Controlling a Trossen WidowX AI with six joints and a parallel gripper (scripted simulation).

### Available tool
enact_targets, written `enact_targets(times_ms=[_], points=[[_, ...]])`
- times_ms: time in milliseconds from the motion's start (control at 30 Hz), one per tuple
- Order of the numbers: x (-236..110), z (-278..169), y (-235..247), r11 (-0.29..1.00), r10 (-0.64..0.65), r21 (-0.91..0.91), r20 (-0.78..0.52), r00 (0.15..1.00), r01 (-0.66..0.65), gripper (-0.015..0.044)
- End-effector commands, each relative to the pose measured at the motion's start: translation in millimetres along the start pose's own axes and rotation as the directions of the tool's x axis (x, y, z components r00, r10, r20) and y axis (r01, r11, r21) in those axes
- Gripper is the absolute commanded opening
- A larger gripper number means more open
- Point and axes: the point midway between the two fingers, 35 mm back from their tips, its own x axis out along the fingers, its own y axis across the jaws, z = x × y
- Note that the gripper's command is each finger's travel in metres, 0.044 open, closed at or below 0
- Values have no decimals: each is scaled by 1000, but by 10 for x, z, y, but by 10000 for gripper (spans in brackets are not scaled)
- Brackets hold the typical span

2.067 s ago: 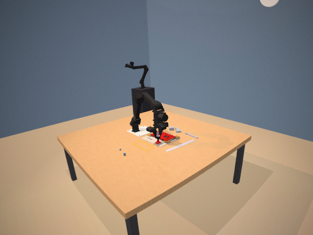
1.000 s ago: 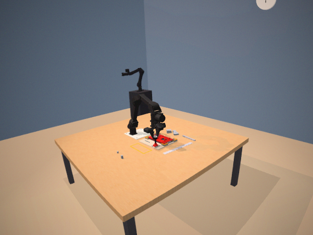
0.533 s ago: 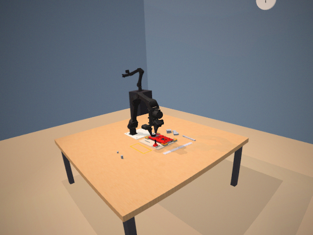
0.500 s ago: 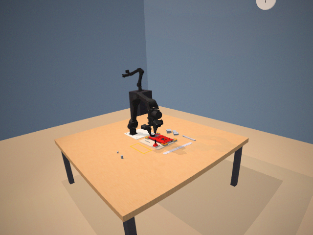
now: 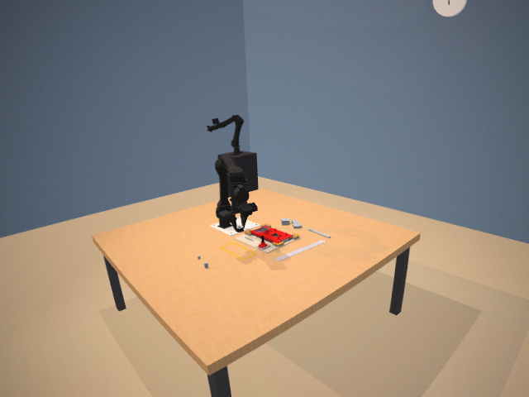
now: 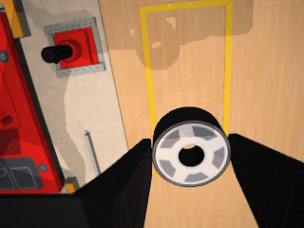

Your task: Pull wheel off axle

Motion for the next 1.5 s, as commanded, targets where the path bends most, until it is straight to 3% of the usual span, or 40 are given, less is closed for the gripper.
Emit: enact_targets(times_ms=[0, 533, 1033, 1333, 1467], points=[[21, -128, -124, 1000, -1, -4, -11, 1000, 1, 0], [301, -121, -129, 1000, -1, -4, -11, 1000, 1, 0], [1035, -137, -126, 1000, -1, -4, -11, 1000, 1, 0], [1067, -142, -124, 1000, -1, -4, -11, 1000, 1, 0], [1028, -115, -131, 1000, -1, -2, -2, 1000, 1, 105]])
